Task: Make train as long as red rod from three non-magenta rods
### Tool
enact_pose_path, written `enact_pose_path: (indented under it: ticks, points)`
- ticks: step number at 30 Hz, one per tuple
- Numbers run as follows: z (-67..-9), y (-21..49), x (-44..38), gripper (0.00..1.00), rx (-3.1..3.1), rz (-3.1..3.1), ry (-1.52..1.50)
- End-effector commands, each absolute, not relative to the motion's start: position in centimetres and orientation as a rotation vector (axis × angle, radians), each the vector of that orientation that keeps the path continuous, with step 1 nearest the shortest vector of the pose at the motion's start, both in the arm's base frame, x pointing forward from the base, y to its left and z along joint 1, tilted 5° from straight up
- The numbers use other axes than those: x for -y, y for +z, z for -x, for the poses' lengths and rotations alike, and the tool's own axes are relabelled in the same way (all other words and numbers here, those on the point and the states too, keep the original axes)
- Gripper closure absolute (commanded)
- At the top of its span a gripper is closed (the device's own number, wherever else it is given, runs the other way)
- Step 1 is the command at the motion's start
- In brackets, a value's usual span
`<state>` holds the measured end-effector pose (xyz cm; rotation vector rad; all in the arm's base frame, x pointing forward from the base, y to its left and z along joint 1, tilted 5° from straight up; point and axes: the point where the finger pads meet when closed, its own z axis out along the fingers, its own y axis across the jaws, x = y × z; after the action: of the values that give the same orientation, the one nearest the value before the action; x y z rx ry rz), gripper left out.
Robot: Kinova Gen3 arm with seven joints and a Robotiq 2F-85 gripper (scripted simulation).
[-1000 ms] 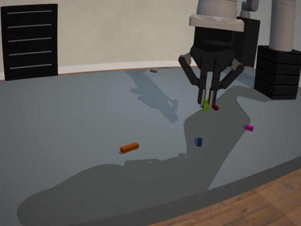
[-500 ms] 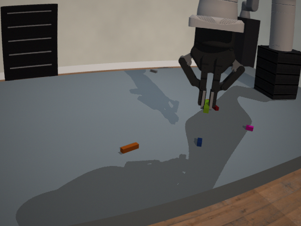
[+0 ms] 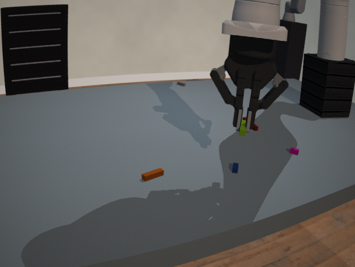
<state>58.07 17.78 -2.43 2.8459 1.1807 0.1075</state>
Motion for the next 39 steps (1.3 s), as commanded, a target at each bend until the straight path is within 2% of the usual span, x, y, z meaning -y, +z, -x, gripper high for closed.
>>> enact_pose_path:
  ticks: [1,21,39]
  points:
    - [-58.1,-3.1,-17.7,0.95,-1.180,-2.846,0.104]
    - [-58.9,-10.0,-17.6,0.95,-1.180,-2.846,0.104]
    - [-59.0,-10.7,-17.5,0.95,-1.180,-2.846,0.104]
